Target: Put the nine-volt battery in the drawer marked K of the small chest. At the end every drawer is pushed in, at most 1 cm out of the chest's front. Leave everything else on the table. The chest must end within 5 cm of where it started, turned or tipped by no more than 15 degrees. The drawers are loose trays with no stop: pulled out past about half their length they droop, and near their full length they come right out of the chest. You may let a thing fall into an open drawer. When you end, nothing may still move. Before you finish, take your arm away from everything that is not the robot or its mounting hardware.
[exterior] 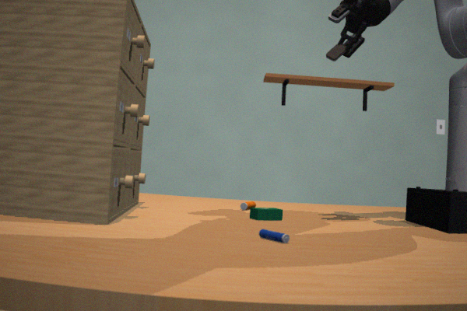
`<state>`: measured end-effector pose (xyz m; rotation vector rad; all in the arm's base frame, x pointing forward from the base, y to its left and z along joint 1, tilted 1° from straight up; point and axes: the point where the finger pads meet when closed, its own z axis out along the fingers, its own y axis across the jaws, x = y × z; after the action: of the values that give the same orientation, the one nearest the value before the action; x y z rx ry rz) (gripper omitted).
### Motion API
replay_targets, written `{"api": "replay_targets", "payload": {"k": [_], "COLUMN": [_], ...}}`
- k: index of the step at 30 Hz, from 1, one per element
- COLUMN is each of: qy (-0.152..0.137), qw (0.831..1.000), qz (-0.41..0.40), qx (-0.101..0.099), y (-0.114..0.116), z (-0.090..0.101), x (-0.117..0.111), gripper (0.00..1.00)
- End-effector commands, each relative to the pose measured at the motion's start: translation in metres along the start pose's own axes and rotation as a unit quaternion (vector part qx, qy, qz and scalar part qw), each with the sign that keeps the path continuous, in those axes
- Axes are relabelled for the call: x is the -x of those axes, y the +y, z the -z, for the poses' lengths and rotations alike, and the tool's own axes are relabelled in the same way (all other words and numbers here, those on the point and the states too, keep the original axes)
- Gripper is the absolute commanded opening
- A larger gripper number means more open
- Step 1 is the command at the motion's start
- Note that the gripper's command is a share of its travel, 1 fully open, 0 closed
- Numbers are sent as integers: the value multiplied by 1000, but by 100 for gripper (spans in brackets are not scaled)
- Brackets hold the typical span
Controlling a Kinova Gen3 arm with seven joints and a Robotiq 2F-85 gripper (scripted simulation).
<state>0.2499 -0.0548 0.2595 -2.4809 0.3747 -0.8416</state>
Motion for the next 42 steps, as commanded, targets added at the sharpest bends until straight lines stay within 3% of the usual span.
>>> {"api": "replay_targets", "payload": {"k": [1,19,24,28,32,34,42], "qy": [0,0,-17,-55,-114,-114,-247], "qw": [1000,1000,1000,997,989,989,946], "qz": [0,0,9,29,59,59,126], "qx": [0,0,11,34,72,72,170], "y": [0,0,4,11,14,14,-9], "z": [0,0,2,7,11,11,3], "x": [0,0,-5,-17,-37,-37,-82], "gripper": [100,100,100,100,100,100,100]}}
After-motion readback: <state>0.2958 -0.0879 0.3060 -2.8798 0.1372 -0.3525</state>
